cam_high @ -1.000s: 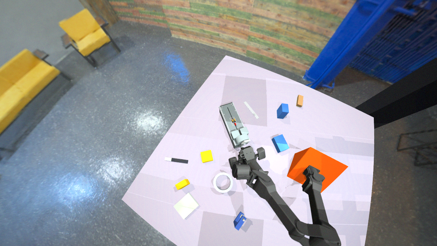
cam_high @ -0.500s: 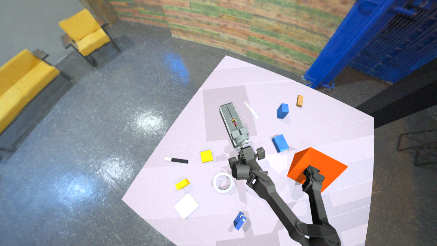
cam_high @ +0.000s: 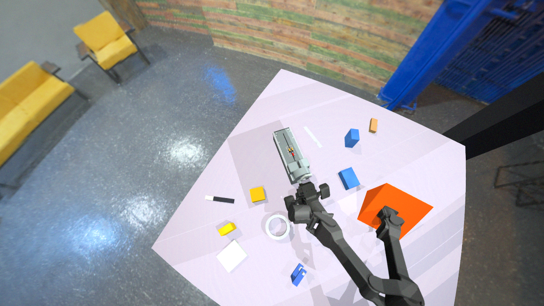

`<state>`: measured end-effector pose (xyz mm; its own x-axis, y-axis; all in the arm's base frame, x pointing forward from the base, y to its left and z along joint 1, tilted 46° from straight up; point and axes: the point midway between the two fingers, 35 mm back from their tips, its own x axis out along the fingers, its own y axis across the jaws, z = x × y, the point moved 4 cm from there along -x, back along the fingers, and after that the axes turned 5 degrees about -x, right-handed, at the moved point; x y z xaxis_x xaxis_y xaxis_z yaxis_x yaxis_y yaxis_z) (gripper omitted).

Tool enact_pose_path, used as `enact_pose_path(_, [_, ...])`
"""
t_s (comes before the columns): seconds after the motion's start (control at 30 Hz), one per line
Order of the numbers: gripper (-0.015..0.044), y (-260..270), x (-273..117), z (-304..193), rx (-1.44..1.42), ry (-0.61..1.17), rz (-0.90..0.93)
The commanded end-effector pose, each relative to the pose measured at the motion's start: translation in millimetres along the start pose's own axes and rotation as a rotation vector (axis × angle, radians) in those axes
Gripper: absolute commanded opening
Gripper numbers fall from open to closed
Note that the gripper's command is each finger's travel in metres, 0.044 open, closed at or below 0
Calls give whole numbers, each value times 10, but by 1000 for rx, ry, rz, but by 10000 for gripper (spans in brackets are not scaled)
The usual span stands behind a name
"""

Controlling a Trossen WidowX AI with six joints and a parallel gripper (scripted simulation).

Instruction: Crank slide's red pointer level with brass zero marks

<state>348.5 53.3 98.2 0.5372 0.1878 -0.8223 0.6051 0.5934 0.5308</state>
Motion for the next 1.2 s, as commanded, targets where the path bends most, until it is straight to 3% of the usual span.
enact_pose_path(0.0, [0,67,-39,37,0,-9,21])
enact_pose_path(1.17, [0,90,-70,66,0,-9,21])
